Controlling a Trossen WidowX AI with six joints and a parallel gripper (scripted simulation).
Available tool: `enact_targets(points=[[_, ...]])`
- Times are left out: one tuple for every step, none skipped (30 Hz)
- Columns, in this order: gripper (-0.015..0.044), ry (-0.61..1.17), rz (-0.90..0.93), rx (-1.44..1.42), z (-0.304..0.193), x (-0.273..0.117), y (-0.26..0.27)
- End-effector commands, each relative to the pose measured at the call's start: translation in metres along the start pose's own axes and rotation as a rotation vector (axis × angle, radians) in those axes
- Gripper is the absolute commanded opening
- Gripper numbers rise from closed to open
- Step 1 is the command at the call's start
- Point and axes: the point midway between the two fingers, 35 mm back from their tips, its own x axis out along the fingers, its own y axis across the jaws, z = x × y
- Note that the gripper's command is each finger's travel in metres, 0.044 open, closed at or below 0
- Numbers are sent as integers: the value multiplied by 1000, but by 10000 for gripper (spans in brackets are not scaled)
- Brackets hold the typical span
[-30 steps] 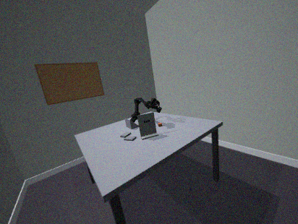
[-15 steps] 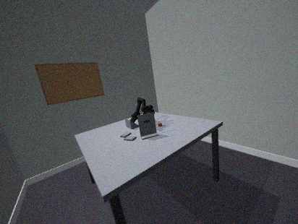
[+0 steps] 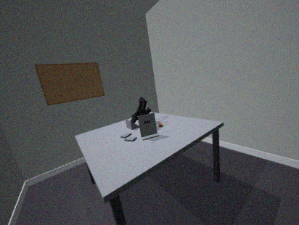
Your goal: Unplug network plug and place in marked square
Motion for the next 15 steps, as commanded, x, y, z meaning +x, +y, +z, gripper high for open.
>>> enact_targets(points=[[156,10,1,-13,0,8,0],[156,10,1,-14,1,10,0],[156,10,1,-14,2,13,0],[156,10,1,-15,3,15,0],[156,10,1,-15,4,18,0],[156,10,1,-15,5,21,-1],[156,9,1,-14,6,23,-1],[156,9,1,-14,6,26,-1],[156,9,0,-14,7,29,-1],[156,9,0,-13,8,32,-1],[156,9,0,-13,9,35,0],[156,9,0,-13,9,38,0],[156,8,0,-13,10,40,0],[156,8,0,-12,10,43,0],[156,8,-1,-12,11,46,0]])
